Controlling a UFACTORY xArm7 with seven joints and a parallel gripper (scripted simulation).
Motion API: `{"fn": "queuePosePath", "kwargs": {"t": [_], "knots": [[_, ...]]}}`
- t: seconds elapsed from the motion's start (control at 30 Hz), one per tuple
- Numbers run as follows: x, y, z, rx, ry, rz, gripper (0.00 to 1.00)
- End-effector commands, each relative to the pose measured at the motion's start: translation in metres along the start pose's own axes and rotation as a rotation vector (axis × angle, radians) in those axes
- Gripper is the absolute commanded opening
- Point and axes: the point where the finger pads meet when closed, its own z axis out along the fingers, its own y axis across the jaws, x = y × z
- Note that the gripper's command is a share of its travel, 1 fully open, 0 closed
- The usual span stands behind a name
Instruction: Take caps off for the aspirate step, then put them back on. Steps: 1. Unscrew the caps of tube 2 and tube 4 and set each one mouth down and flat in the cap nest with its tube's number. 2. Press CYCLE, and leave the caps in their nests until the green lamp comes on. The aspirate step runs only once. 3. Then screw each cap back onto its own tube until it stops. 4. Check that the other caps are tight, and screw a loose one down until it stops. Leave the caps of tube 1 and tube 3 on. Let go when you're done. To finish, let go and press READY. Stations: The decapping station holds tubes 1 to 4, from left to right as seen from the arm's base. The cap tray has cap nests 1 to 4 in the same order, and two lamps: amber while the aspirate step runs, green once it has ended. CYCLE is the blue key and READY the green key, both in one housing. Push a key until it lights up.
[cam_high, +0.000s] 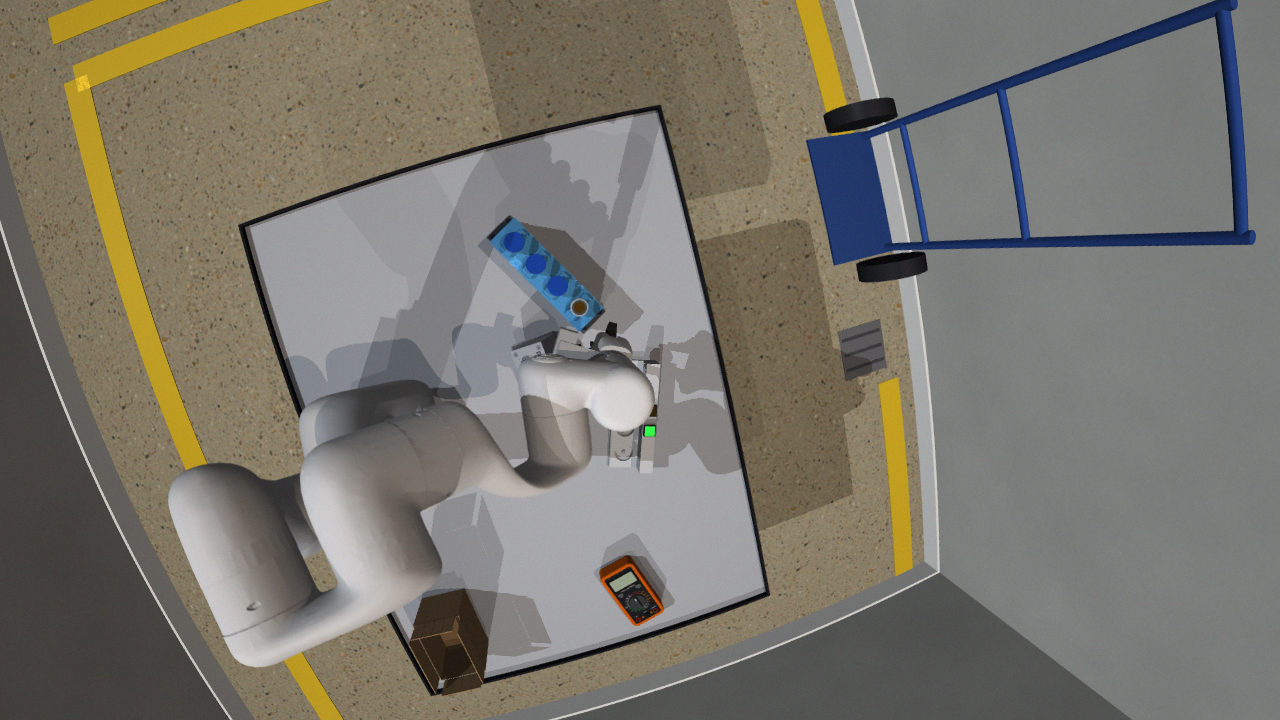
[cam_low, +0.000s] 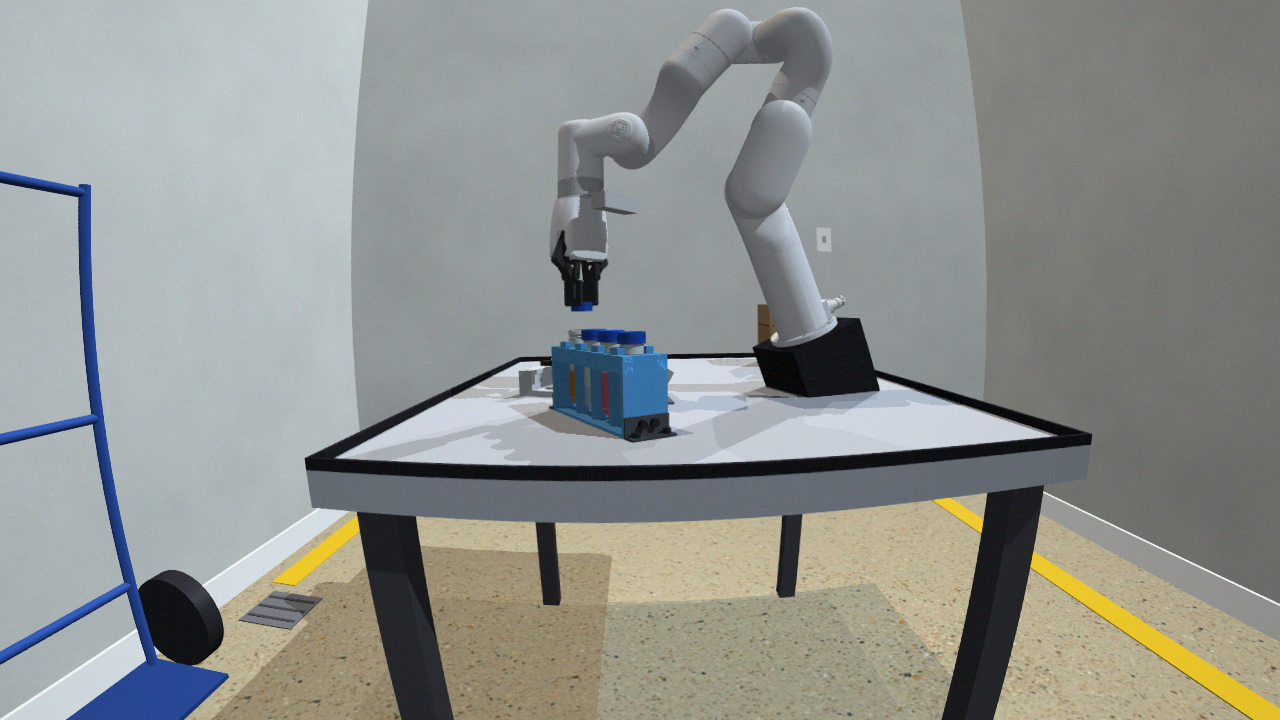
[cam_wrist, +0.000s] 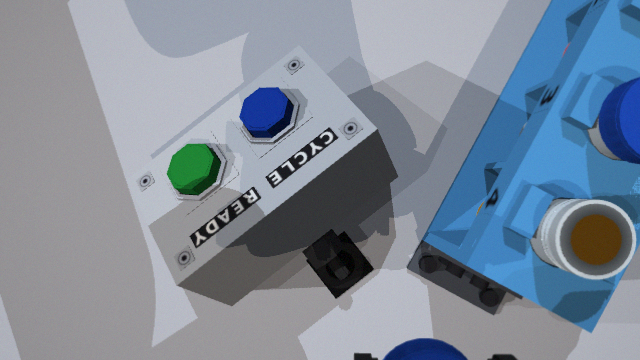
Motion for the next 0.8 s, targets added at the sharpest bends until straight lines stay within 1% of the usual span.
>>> {"fn": "queuePosePath", "kwargs": {"t": [0.0, 0.07, 0.3, 0.7, 0.77], "knots": [[0.014, 0.024, -0.001, 0.002, -0.005, 0.003, 0.00], [0.023, 0.037, -0.001, 0.002, -0.005, 0.003, 0.00], [0.044, 0.068, -0.001, 0.002, -0.005, 0.003, 0.00], [0.045, 0.070, -0.001, 0.002, -0.005, 0.003, 0.00], [0.045, 0.070, 0.005, 0.002, -0.005, 0.004, 0.00]]}}
